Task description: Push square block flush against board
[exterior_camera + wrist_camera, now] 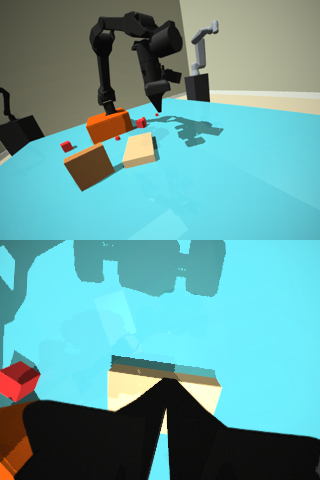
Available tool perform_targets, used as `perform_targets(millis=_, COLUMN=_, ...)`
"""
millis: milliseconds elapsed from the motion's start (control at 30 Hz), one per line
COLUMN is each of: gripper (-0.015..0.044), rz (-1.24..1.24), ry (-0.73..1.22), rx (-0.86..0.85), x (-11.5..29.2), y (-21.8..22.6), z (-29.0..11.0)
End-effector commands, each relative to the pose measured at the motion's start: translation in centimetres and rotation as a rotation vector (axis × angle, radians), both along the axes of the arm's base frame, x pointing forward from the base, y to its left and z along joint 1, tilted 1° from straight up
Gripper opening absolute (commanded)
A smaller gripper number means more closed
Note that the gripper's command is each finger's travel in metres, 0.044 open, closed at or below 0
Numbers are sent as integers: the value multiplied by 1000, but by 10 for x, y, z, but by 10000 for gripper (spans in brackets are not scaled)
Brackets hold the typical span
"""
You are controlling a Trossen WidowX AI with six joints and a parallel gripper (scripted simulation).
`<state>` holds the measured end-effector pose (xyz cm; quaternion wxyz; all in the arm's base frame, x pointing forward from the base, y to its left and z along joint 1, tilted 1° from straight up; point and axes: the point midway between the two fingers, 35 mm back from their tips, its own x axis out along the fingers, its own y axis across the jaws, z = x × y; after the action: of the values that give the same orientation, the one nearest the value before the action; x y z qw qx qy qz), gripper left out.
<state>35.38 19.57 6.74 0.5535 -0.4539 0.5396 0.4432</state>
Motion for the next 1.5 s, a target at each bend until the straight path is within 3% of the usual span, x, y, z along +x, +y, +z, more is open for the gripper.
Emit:
perform_targets(millis=0, gripper=0, rz=-3, ry=-1, rx=-3, x=0, y=0, z=0)
perform_targets(millis=633, gripper=0, rz=-67, ry=-5, rx=-5, x=9, y=-12, z=0)
perform_targets(millis=1467, gripper=0, rz=-891, ry=-18, rx=9, x=84, y=-198, z=6)
